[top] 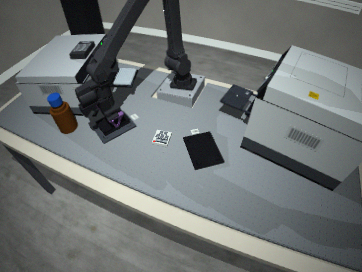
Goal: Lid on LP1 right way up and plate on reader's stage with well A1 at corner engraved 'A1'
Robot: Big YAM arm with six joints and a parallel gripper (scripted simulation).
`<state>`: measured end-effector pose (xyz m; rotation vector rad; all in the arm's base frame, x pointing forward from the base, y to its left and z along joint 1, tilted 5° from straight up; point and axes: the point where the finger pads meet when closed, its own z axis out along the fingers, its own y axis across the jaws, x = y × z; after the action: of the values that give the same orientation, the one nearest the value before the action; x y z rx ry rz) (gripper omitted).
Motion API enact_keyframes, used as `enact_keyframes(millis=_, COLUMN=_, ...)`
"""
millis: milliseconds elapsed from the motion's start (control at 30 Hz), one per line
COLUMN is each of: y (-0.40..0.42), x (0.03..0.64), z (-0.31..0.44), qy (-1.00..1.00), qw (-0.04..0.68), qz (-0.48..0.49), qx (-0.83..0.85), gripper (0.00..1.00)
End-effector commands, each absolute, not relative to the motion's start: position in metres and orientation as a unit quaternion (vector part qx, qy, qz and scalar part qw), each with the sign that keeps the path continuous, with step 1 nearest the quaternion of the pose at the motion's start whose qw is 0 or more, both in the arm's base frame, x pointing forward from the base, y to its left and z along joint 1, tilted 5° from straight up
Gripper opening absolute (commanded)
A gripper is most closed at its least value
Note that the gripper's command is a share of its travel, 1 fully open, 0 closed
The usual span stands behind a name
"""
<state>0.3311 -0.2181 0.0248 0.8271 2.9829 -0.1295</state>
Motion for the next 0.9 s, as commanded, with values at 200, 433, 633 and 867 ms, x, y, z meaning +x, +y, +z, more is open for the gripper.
enact_keyframes(millis=200, y=-0.214, x=0.336, z=0.005, qy=0.963, qw=0.019, qz=-0.04, qx=0.267, gripper=0.85)
enact_keyframes(millis=433, y=-0.214, x=0.337, z=0.003, qy=0.963, qw=0.02, qz=-0.04, qx=0.267, gripper=0.85)
enact_keyframes(millis=633, y=-0.221, x=0.348, z=0.017, qy=0.962, qw=0.039, qz=-0.045, qx=0.267, gripper=0.85)
enact_keyframes(millis=867, y=-0.225, x=0.356, z=0.032, qy=0.961, qw=0.047, qz=-0.047, qx=0.268, gripper=0.85)
